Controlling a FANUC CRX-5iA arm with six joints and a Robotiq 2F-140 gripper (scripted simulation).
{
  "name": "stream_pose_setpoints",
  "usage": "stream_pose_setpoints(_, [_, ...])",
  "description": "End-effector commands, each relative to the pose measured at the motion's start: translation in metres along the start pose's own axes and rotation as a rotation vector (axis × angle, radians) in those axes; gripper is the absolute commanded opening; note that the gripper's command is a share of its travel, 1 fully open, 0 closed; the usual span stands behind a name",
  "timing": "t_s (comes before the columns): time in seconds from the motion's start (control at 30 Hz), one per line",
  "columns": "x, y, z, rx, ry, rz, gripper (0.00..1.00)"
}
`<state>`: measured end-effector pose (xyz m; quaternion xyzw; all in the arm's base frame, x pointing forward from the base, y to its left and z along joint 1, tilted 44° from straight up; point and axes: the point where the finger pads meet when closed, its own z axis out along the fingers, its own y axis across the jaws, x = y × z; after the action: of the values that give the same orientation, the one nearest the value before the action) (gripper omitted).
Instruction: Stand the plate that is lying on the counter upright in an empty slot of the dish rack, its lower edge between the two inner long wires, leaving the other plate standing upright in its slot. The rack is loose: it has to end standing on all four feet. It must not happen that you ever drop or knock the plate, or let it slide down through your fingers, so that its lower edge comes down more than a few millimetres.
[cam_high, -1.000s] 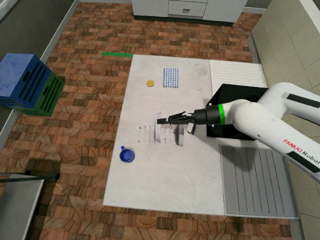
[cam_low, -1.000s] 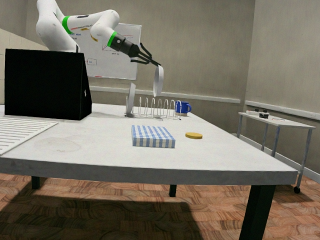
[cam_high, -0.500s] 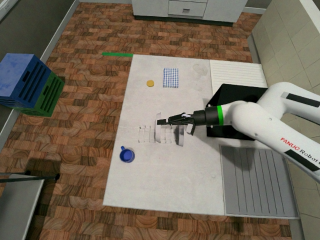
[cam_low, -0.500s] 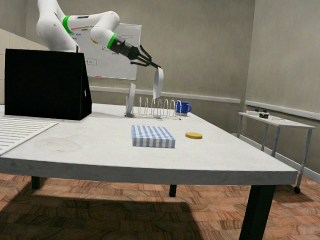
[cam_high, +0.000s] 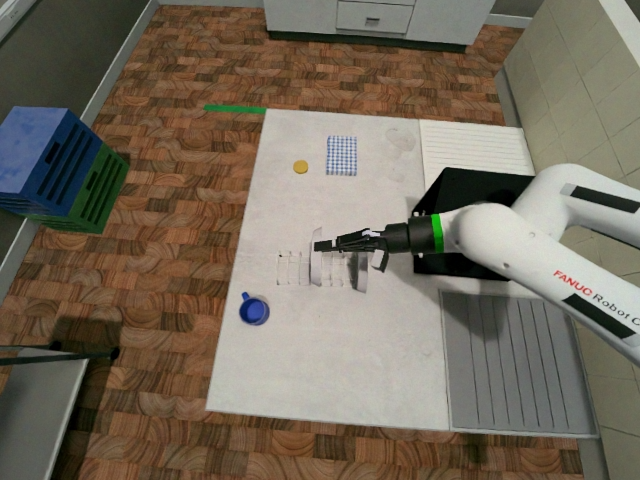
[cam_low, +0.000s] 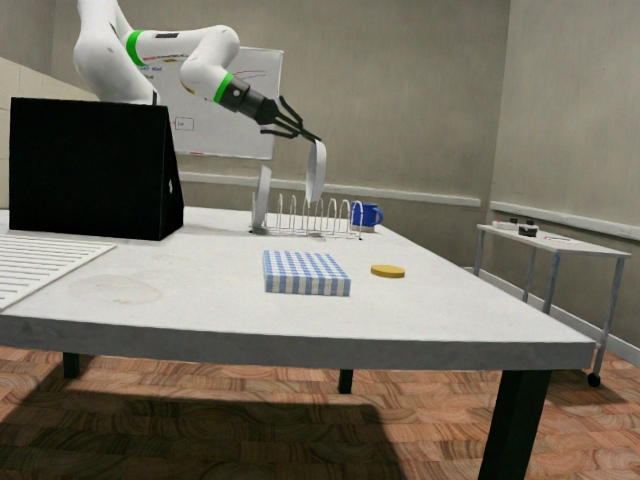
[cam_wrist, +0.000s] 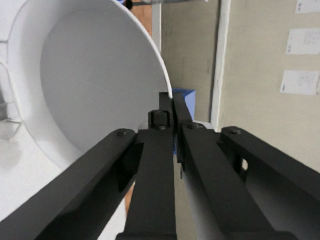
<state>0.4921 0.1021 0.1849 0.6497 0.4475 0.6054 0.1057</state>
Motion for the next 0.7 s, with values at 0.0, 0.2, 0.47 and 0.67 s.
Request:
stream_pose_setpoints(0.0, [-0.0001, -0.0003, 0.0005, -0.001, 0.0, -0.001, 0.1])
stream_pose_setpoints(0.2, [-0.0001, -0.0004, 0.0005, -0.001, 0.0, -0.001, 0.1])
stream_pose_setpoints(0.47, [-0.0001, -0.0006, 0.0006, -0.001, 0.0, -0.001, 0.1])
stream_pose_setpoints(0.67, [0.0, -0.0035, 0.0019, -0.001, 0.0, -0.001, 0.1])
